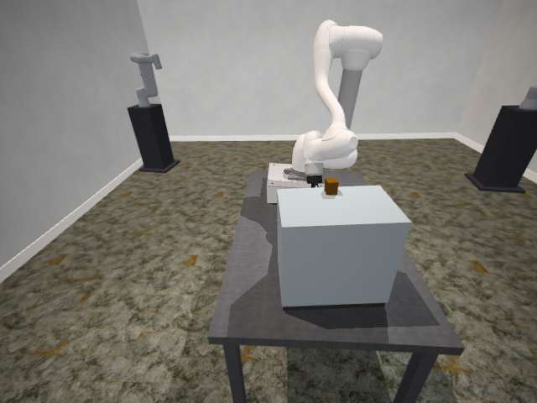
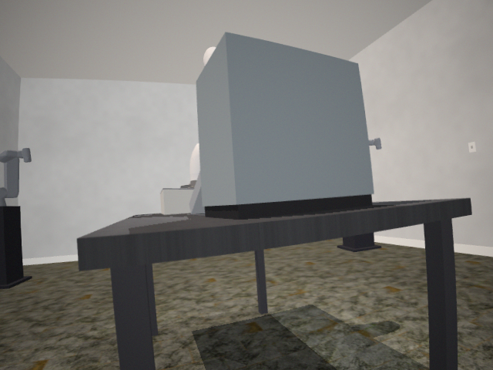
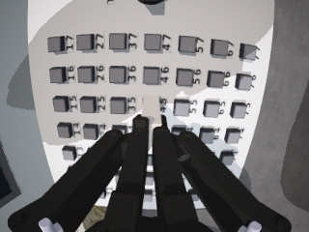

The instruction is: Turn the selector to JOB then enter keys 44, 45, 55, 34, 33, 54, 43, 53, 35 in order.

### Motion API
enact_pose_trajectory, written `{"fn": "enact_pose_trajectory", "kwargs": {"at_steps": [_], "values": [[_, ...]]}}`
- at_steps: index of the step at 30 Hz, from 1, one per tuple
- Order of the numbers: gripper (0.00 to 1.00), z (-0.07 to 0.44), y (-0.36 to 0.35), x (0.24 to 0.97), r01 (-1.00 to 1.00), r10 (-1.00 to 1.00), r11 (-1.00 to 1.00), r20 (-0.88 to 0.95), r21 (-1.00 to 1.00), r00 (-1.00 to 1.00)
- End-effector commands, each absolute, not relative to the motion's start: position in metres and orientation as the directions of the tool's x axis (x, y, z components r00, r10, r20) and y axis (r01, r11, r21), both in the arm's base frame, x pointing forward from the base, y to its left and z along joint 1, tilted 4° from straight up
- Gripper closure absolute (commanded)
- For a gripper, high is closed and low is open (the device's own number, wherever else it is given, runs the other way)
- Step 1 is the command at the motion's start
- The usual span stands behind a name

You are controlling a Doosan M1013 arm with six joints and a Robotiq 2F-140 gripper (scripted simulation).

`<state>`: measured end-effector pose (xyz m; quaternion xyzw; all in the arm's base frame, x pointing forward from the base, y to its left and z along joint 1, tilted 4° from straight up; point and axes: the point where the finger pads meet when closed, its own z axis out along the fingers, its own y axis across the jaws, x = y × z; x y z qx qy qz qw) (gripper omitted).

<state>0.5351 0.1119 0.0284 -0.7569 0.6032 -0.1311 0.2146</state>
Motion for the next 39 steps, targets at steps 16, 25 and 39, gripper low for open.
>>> {"fn": "enact_pose_trajectory", "kwargs": {"at_steps": [16,25,39], "values": [[1.00,0.0261,0.1124,0.5374,-0.858,-0.971,-0.175,-0.062,-0.483,0.232],[1.00,0.0261,0.1124,0.5374,-0.858,-0.971,-0.175,-0.062,-0.483,0.232],[1.00,0.0295,0.1118,0.5357,-0.858,-0.971,-0.175,-0.062,-0.483,0.233]]}}
